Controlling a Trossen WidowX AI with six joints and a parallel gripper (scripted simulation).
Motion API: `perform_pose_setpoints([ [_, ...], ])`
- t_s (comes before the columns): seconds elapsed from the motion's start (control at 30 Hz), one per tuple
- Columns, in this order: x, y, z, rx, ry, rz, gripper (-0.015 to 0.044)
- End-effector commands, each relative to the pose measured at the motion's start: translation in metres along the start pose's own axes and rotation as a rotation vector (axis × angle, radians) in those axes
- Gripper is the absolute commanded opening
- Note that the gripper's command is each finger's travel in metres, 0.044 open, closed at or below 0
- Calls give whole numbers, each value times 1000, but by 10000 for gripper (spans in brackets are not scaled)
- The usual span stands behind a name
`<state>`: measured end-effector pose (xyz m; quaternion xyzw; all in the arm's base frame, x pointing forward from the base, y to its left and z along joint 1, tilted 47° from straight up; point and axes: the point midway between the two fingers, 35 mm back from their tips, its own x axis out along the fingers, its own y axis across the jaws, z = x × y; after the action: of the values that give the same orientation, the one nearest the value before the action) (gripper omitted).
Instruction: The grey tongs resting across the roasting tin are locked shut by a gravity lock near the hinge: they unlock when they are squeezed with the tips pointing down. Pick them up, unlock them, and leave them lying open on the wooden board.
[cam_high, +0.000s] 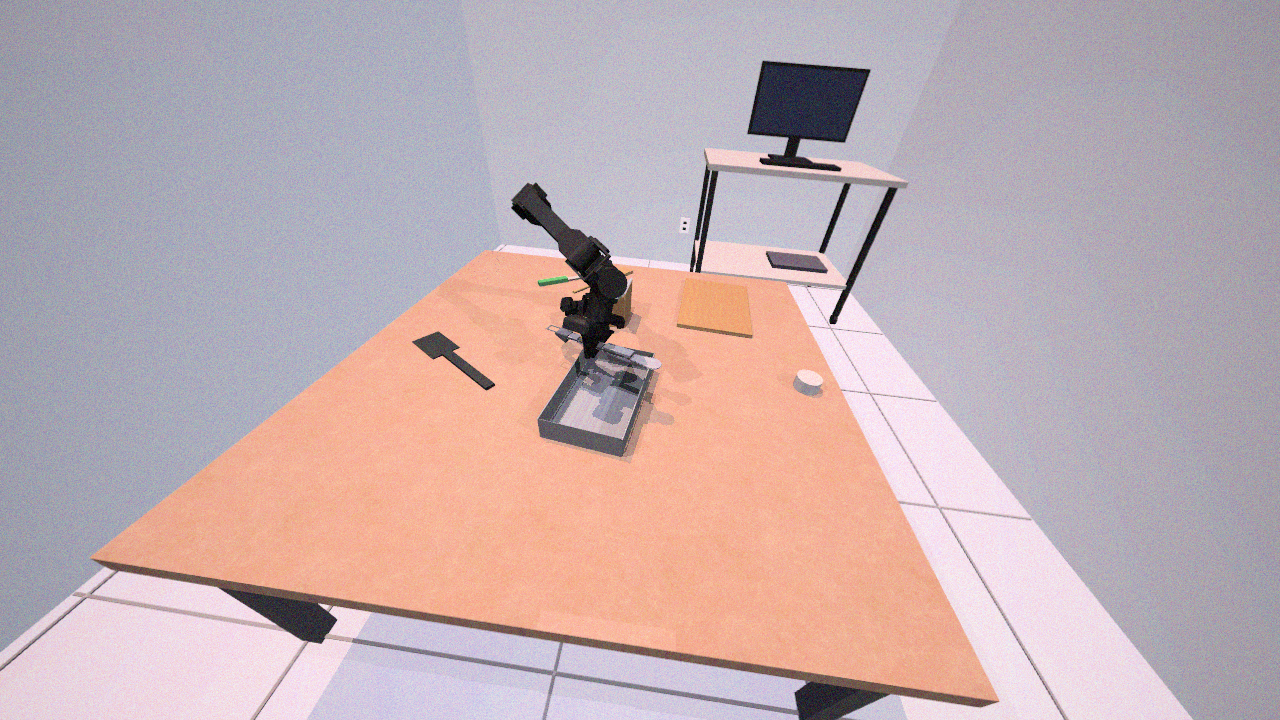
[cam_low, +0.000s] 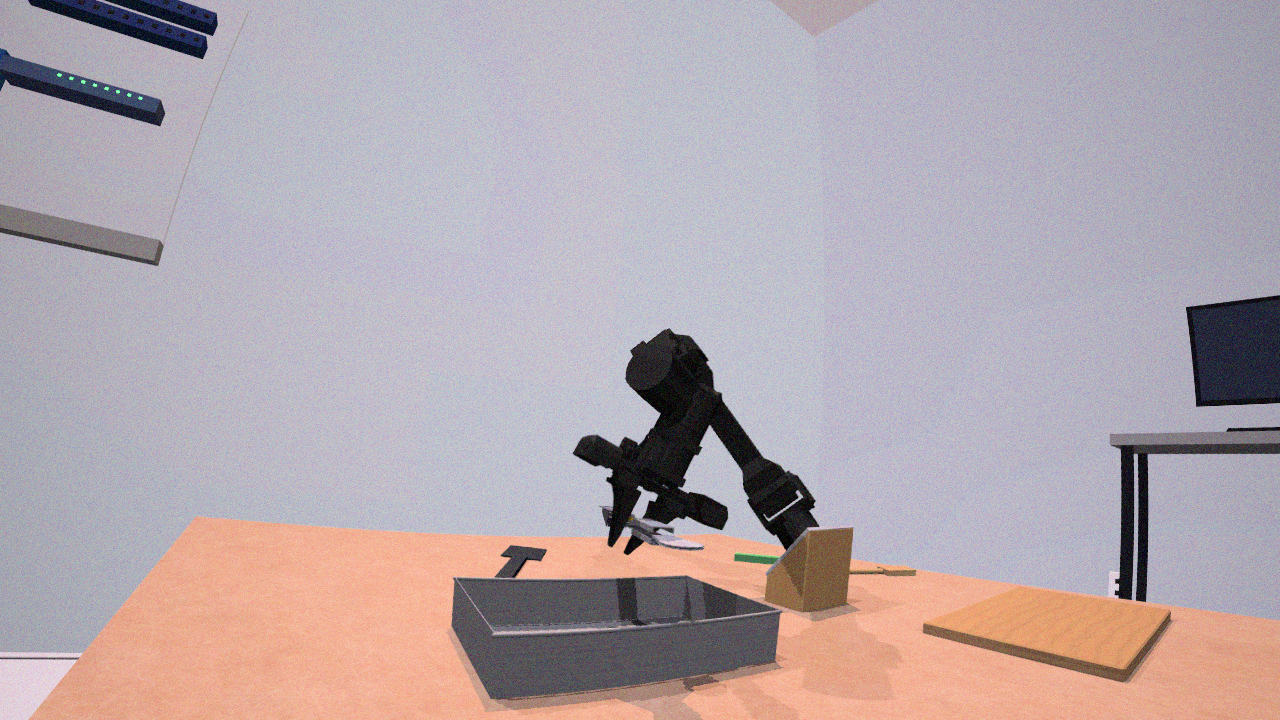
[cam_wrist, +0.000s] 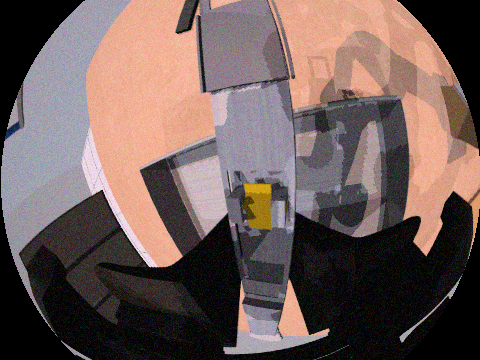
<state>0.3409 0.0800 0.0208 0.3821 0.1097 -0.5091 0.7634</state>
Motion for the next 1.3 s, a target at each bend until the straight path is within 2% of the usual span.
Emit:
perform_pose_setpoints([
  [0.0, 0, 2, -3, 8, 10, -49, -150],
  [0.73, -3, -6, -1, 23, -10, -398, -150],
  [1.0, -4, -6, 0, 25, -12, -409, -150],
  [1.27, -9, -9, -13, -196, 38, -402, -150],
])
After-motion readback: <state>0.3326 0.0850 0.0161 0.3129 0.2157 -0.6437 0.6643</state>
